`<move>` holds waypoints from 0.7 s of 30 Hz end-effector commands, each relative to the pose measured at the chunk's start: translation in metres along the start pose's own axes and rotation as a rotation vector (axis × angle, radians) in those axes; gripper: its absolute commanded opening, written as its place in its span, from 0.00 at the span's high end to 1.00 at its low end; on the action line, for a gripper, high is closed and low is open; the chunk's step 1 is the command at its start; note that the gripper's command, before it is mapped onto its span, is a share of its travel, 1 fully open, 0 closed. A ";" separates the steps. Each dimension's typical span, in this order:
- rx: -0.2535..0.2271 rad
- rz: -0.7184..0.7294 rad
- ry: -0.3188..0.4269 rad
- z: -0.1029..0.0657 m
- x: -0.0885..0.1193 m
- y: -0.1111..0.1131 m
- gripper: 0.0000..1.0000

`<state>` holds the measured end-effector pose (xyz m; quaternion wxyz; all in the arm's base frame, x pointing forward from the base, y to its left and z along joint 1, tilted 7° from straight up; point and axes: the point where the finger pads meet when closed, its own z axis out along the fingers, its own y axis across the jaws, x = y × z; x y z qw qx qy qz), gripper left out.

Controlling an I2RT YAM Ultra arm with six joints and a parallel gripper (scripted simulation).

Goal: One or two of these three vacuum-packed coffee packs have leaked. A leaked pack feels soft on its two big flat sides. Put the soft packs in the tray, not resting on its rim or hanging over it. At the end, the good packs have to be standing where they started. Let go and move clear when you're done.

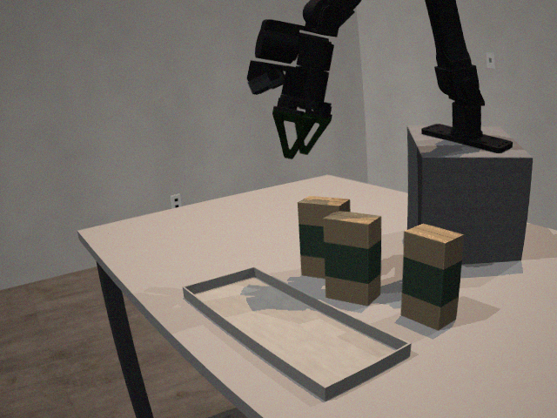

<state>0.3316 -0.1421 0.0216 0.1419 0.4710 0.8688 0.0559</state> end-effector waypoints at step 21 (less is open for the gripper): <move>0.132 0.230 0.214 0.021 0.040 -0.050 0.00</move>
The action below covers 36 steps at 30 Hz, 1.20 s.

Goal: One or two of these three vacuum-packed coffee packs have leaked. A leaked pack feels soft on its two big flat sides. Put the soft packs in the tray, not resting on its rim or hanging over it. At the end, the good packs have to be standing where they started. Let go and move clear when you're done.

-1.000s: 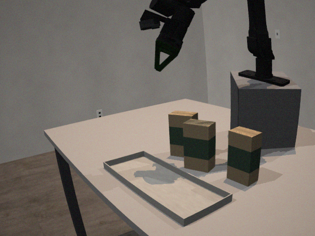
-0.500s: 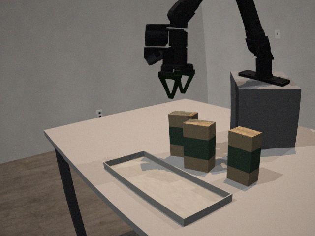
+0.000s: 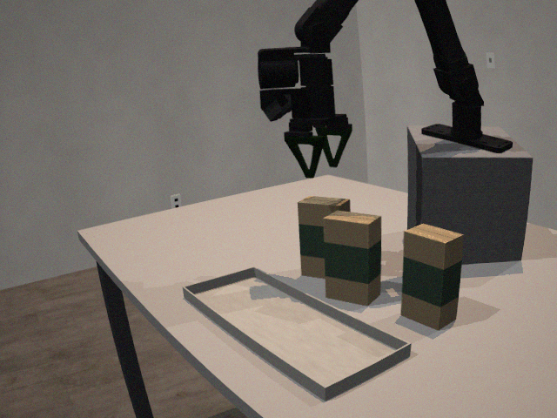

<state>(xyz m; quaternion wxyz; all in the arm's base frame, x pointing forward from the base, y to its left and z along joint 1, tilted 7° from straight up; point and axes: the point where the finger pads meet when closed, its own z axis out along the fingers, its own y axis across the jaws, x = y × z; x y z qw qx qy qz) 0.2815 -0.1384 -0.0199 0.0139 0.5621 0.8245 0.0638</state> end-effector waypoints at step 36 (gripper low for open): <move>-0.006 0.007 -0.007 0.041 -0.004 0.003 0.24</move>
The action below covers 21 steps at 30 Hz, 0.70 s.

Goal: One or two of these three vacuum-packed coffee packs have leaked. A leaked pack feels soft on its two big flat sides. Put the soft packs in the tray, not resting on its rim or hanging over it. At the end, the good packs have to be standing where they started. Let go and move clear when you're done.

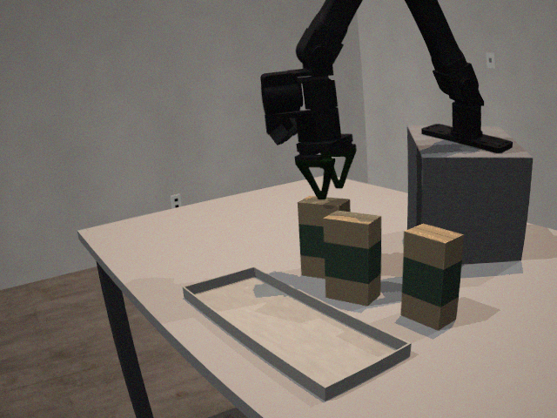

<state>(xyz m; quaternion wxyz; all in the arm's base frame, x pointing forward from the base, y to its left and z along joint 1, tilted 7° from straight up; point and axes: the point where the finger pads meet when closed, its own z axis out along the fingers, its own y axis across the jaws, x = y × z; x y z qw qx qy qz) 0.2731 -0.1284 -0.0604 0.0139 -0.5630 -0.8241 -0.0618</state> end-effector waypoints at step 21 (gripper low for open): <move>-0.045 -0.002 -0.056 -0.004 -0.014 0.013 0.24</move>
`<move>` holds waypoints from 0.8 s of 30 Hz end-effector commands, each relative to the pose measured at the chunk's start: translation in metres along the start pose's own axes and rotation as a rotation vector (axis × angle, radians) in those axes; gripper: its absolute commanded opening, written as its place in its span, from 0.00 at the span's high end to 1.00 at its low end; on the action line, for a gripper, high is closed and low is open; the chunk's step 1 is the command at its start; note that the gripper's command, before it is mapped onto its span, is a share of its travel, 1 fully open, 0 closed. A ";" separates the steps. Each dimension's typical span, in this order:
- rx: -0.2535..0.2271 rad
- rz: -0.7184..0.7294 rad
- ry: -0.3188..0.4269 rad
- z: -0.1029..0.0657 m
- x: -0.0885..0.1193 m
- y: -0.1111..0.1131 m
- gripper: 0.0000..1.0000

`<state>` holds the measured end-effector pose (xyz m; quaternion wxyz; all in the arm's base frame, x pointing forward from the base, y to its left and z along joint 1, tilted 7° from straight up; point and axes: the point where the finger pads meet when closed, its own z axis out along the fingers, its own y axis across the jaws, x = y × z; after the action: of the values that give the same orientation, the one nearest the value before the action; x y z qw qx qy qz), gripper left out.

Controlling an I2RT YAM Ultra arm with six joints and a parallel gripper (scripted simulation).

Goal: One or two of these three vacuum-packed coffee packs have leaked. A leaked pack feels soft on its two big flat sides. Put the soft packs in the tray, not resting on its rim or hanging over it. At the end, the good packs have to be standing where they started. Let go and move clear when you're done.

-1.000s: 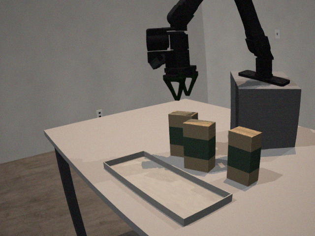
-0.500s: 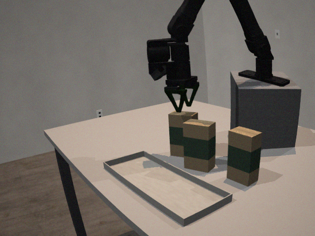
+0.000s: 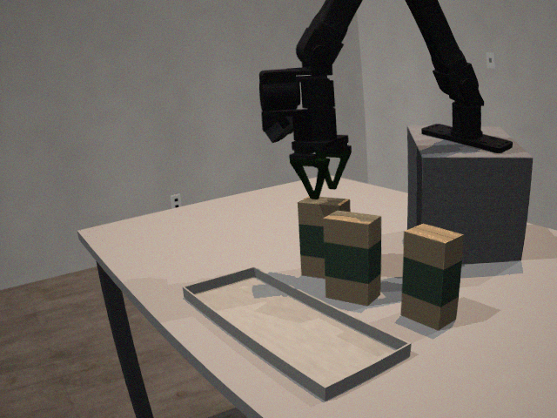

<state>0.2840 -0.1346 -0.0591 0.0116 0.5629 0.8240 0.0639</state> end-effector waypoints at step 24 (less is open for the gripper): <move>-0.012 0.000 -0.015 -0.002 -0.007 0.008 0.24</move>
<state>0.2840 -0.1346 -0.0591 0.0116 0.5631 0.8238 0.0640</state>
